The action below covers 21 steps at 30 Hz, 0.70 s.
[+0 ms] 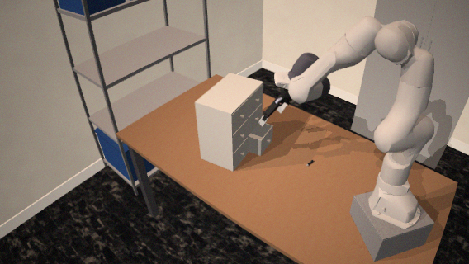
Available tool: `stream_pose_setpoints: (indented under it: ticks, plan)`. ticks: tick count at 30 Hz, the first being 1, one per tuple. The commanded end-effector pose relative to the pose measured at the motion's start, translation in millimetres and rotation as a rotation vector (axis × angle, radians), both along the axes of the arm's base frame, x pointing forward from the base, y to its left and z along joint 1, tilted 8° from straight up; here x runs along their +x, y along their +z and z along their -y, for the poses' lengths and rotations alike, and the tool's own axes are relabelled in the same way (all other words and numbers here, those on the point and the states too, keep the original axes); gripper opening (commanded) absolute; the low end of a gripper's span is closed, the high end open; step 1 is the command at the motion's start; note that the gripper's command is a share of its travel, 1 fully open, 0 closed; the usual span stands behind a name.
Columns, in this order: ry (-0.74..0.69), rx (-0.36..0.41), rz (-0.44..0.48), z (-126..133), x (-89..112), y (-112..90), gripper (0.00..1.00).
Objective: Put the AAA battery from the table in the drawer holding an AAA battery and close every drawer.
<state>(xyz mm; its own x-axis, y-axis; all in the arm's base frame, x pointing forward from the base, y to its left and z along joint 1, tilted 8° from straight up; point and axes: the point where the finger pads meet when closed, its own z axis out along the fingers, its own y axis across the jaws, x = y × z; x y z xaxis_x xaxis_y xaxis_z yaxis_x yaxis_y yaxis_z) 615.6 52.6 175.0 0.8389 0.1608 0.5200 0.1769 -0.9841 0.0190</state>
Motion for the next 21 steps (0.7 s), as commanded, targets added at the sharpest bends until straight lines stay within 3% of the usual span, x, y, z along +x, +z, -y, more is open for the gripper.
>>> stream_pose_setpoints:
  ticks: [1,21]
  plan:
    - [-0.059,0.018,-0.001,0.1,-0.6,1.7,1.0]
    - [-0.223,0.073,-0.005,1.8,-6.7,6.8,1.0]
